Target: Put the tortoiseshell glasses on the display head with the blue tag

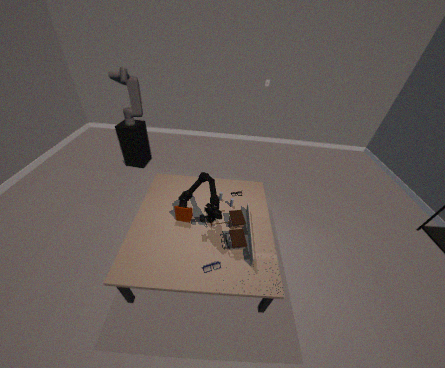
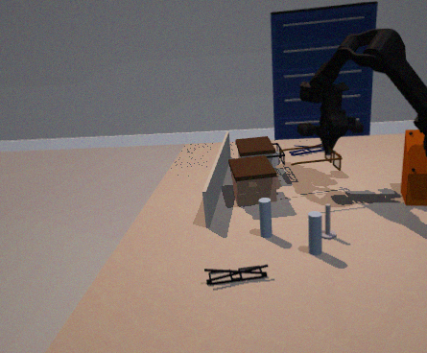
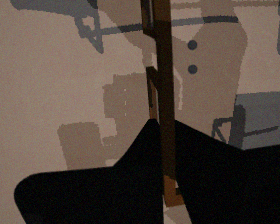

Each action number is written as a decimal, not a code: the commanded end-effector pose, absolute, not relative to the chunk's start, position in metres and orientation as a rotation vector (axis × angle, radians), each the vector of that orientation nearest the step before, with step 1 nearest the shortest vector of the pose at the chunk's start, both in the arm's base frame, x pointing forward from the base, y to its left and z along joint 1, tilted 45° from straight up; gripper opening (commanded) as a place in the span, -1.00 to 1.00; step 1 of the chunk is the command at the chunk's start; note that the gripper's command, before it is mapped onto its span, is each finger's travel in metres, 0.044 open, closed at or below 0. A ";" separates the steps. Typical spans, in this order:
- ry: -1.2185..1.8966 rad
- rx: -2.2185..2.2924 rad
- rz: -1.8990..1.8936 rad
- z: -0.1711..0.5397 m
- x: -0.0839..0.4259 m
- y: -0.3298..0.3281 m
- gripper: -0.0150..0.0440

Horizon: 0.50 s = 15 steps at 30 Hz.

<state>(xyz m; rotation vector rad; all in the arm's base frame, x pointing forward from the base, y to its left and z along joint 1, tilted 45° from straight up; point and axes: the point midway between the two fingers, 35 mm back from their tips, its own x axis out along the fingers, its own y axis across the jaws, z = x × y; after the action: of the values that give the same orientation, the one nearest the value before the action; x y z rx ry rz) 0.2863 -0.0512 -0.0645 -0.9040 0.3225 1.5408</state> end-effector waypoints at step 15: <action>0.332 -0.901 1.543 -0.080 0.287 -0.038 -0.49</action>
<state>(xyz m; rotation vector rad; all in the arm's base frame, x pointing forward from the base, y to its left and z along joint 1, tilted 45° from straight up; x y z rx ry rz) 0.2881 -0.0407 -0.0762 -0.9128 0.3333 1.5504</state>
